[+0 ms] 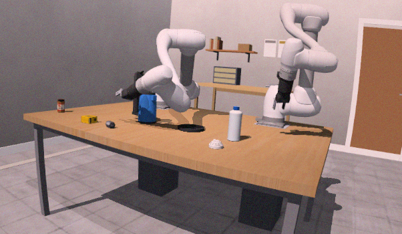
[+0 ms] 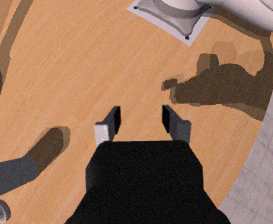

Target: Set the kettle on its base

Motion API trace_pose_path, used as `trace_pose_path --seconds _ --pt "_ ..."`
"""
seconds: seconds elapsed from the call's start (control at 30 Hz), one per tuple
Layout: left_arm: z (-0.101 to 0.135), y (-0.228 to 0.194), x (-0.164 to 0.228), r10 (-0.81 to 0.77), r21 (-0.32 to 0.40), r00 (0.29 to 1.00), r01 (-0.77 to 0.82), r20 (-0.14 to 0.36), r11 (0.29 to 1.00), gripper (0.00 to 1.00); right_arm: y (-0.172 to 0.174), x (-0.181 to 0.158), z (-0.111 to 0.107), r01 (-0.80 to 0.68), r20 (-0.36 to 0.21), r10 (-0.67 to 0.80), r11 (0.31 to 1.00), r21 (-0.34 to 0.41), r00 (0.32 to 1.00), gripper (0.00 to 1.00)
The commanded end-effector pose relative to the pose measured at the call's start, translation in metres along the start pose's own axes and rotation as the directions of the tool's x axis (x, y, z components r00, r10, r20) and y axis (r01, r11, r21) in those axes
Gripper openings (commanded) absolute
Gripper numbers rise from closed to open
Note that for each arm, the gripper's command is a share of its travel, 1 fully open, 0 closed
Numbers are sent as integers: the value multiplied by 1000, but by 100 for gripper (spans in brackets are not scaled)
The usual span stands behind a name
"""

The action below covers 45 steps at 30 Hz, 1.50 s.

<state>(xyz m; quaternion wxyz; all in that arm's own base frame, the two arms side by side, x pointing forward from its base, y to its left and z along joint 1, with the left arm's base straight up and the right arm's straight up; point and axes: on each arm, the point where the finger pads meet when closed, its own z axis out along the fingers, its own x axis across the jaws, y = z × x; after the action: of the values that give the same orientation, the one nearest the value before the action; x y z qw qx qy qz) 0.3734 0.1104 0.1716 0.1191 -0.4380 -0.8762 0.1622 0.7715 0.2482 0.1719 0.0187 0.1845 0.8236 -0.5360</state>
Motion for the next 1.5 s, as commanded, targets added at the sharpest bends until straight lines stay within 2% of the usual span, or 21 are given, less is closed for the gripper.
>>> trace_pose_path --seconds 0.0,0.23,0.3,0.4,0.8,0.87,1.23,1.47 --pt "2 10 49 -80 40 996 79 27 996 100 -1 0 -1 -1 0 1 1000 -1 1000 100" --pt "13 11 136 -229 123 970 218 82 968 100 -1 0 -1 -1 0 1 1000 -1 1000 100" --pt "13 11 136 -229 123 970 218 82 968 100 -1 0 -1 -1 0 1 1000 -1 1000 100" --pt "19 6 173 -292 162 951 273 106 948 100 -1 0 -1 -1 0 1 1000 -1 1000 100" --pt "52 -43 294 -511 316 837 439 198 841 100 -1 0 -1 -1 0 1 1000 -1 1000 100" --pt "52 -43 294 -511 316 837 439 198 841 100 -1 0 -1 -1 0 1 1000 -1 1000 100" --pt "83 -101 363 -651 432 712 516 263 740 100 -1 0 -1 -1 0 1 1000 -1 1000 100" --pt "95 -125 382 -693 470 662 533 285 703 100 -1 0 -1 -1 0 1 1000 -1 1000 100"
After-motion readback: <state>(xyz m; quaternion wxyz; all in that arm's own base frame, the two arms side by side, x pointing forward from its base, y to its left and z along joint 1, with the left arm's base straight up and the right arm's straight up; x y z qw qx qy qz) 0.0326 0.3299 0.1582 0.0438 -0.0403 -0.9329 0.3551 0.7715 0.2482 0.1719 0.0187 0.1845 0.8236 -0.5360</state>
